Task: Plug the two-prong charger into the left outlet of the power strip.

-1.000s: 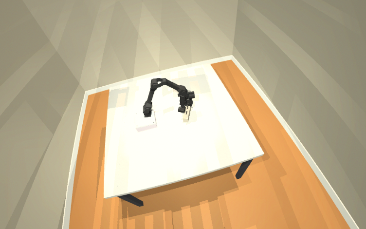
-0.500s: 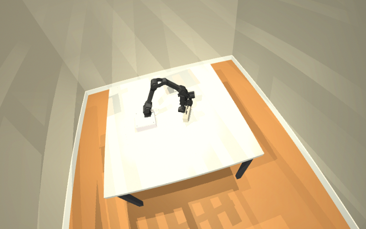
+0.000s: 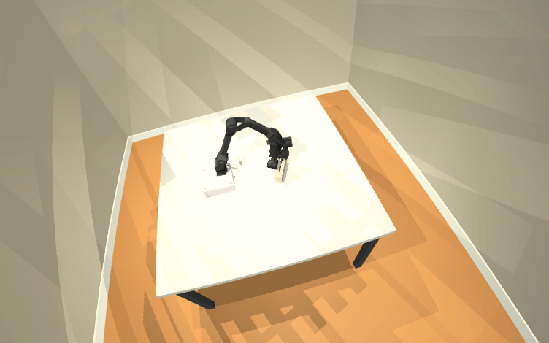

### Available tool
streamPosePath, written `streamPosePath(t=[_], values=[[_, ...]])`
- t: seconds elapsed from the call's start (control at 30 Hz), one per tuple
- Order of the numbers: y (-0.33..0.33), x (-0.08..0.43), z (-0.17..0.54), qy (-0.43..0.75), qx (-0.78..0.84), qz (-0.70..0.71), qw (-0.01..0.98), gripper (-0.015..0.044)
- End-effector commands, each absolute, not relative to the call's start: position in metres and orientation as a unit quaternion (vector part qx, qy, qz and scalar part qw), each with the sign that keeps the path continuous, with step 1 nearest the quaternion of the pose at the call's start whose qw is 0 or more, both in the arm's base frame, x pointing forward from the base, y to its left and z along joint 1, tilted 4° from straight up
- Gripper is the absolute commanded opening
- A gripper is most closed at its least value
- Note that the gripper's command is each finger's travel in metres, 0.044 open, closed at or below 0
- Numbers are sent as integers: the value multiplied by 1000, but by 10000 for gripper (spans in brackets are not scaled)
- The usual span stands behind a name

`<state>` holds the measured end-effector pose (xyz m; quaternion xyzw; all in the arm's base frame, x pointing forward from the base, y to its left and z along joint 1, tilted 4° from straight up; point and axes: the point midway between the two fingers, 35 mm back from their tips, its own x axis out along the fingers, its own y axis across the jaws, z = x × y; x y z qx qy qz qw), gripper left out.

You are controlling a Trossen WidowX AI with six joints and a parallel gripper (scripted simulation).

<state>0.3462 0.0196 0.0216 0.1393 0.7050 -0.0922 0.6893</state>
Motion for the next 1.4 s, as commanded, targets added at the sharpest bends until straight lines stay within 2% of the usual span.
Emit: streamPosePath(t=[0.0, 0.47, 1.37], values=[[20, 347, 22, 704, 139, -92, 690, 79], [20, 347, 22, 704, 139, -92, 690, 440], [22, 340, 21, 698, 140, -92, 696, 440]])
